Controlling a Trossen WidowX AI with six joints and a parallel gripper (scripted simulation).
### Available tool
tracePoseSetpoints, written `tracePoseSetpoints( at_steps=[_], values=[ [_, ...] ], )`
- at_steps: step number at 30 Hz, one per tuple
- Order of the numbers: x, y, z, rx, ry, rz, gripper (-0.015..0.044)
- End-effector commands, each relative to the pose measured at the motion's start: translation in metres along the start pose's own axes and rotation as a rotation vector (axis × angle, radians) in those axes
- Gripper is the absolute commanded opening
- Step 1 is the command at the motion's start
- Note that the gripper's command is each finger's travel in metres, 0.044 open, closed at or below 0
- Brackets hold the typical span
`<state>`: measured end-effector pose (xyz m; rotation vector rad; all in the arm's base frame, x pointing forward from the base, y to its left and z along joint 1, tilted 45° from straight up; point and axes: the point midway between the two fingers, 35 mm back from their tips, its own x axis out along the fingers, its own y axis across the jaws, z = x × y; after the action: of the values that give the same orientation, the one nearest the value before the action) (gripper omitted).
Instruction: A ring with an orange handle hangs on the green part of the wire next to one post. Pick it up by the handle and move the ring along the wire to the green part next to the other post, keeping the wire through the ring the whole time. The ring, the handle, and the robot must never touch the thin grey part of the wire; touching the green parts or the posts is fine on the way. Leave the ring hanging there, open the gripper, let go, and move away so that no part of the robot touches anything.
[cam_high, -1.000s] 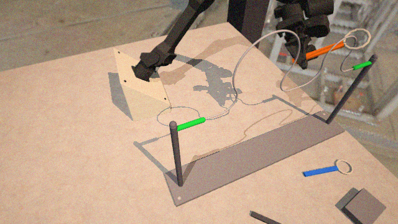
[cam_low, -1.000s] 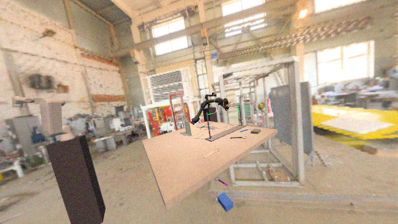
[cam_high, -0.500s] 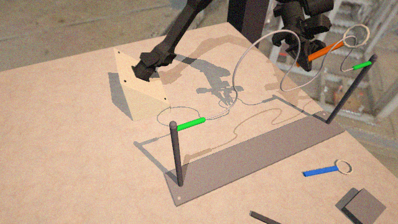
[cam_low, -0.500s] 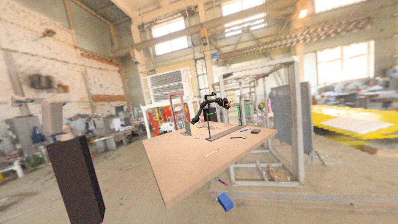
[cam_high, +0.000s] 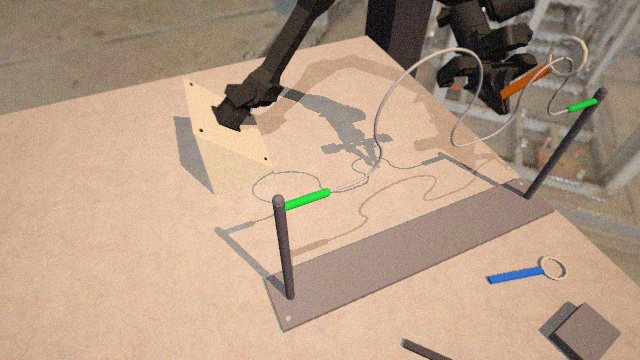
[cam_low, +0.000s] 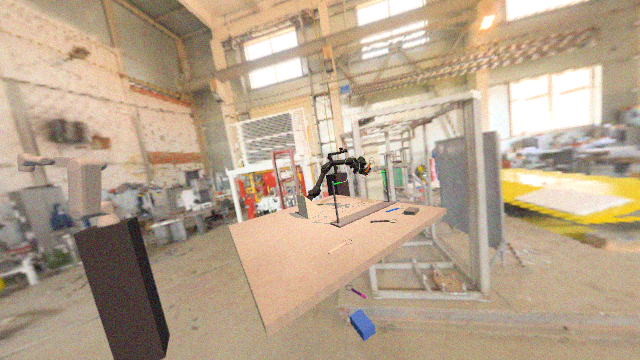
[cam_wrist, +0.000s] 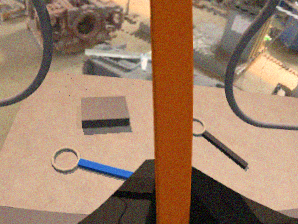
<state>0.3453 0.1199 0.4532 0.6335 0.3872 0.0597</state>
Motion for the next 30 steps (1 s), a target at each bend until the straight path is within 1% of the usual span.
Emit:
tracePoseSetpoints(
  at_steps=[1,30],
  values=[
    [0.000,0.003,-0.002,0.063,0.006,0.033,-0.0150],
    [-0.007,0.036,0.010,0.611,0.010,0.339,-0.0150]
  ],
)
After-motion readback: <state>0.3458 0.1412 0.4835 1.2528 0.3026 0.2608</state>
